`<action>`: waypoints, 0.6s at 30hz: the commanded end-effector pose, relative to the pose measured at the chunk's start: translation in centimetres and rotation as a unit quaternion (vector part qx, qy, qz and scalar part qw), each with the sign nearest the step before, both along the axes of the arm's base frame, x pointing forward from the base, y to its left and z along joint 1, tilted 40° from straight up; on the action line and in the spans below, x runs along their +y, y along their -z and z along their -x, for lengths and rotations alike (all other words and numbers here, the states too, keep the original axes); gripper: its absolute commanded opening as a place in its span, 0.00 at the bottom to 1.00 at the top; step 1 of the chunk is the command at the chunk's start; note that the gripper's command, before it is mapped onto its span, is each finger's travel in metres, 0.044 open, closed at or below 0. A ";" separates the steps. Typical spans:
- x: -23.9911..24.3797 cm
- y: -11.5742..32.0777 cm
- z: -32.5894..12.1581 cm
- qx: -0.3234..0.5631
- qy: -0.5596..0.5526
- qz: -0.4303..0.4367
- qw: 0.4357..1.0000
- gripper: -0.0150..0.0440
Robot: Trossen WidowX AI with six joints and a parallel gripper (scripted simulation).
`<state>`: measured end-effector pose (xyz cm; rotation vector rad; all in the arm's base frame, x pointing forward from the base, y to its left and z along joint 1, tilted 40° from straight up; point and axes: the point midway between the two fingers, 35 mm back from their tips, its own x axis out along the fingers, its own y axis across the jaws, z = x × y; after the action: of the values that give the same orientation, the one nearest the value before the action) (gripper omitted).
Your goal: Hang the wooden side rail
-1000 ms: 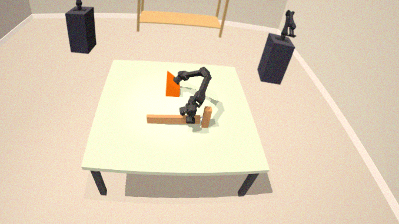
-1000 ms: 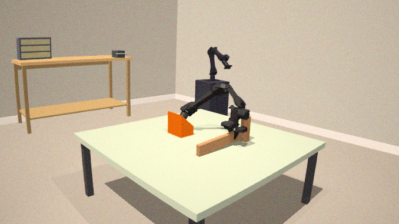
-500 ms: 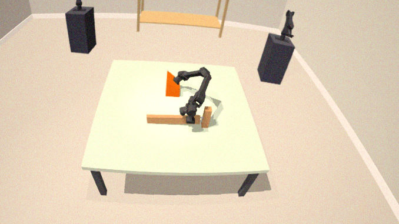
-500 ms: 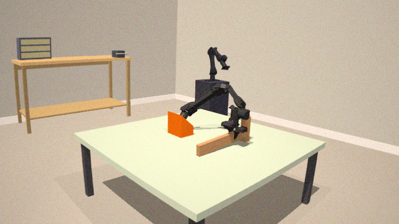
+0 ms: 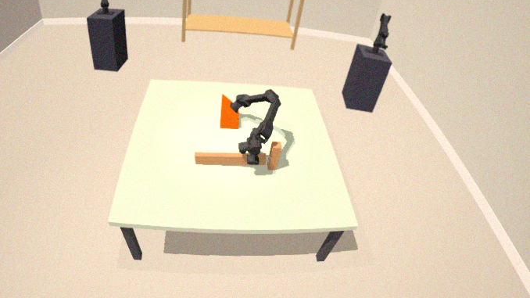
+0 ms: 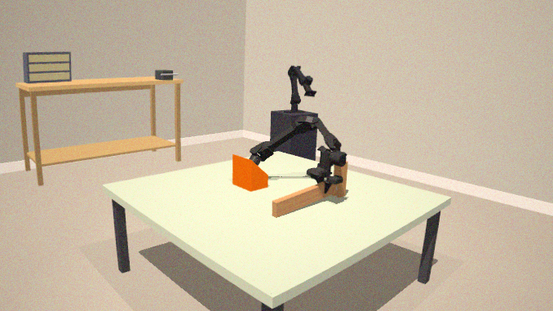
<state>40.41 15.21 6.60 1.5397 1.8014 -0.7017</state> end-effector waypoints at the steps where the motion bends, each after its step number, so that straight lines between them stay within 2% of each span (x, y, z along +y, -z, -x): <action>1: -0.2 -0.7 -0.6 -0.009 0.006 -0.004 1.000 0.25; 18: -0.2 -0.9 -0.7 -0.009 0.006 -0.004 1.000 0.25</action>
<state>40.52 15.19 6.68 1.5367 1.7998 -0.7061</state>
